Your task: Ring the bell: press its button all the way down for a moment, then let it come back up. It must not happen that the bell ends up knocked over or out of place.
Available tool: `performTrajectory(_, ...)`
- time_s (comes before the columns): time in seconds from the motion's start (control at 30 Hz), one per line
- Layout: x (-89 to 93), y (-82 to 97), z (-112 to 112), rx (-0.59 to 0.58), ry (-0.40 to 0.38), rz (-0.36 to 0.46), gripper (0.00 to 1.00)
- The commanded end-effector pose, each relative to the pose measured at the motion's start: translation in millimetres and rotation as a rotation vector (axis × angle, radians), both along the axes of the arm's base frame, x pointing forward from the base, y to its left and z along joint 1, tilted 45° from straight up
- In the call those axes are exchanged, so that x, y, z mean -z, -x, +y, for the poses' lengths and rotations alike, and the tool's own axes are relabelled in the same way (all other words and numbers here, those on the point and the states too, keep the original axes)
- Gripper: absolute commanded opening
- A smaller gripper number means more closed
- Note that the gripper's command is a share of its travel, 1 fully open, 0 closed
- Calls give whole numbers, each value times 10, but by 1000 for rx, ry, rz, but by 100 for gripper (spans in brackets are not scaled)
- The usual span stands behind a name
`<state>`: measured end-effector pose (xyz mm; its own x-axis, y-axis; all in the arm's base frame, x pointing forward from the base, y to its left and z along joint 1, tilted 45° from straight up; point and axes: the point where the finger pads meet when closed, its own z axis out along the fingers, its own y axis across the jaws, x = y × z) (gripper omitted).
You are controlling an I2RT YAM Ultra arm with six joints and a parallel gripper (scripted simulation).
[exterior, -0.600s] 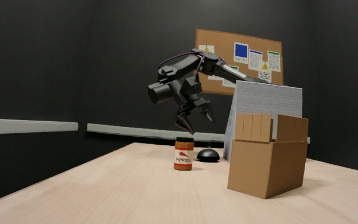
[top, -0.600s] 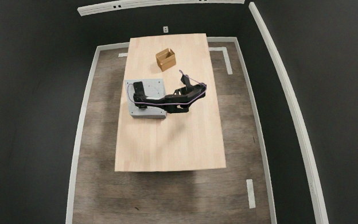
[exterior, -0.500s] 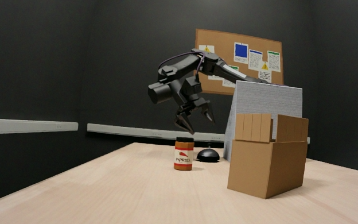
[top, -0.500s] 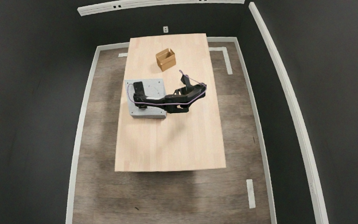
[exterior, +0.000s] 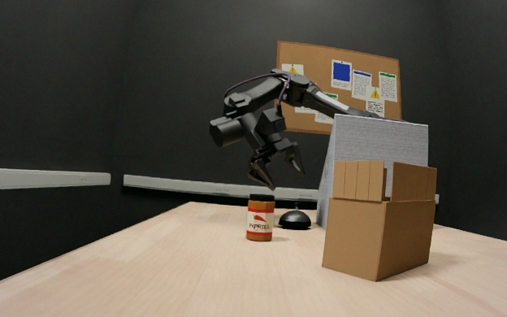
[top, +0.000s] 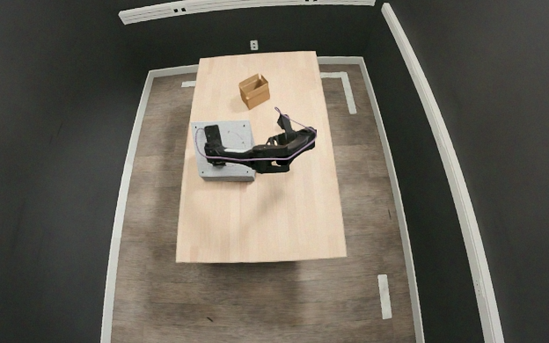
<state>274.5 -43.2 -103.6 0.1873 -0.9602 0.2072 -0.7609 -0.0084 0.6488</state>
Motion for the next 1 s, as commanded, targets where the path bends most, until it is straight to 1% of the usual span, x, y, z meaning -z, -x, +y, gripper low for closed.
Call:
performTrajectory(0.0,-28,-26,43,-8,1,-12,100)
performTrajectory(0.1,-49,-22,59,-4,22,-33,100)
performTrajectory(0.17,-53,-20,50,10,55,-51,100)
performTrajectory(0.27,-58,-10,51,58,129,-99,100)
performTrajectory(0.37,-68,6,53,134,239,-179,100)
performTrajectory(0.4,-68,6,53,134,239,-179,100)
performTrajectory(0.43,-73,13,54,165,282,-213,100)
performTrajectory(0.5,-73,13,54,165,282,-213,100)
performTrajectory(0.57,-85,28,55,238,374,-293,100)
performTrajectory(0.63,-85,28,55,238,374,-293,100)
performTrajectory(0.67,-93,37,55,278,422,-338,100)
performTrajectory(0.7,-93,37,55,278,422,-338,100)
performTrajectory(0.73,-101,47,56,322,471,-387,100)
performTrajectory(0.77,-101,47,56,322,471,-387,100)
performTrajectory(0.8,-110,57,56,368,520,-439,100)
performTrajectory(0.87,-110,57,56,368,520,-439,100)
performTrajectory(0.9,-121,67,56,417,567,-494,100)
performTrajectory(0.93,-121,67,56,417,567,-494,100)
performTrajectory(0.97,-132,79,56,468,614,-551,100)
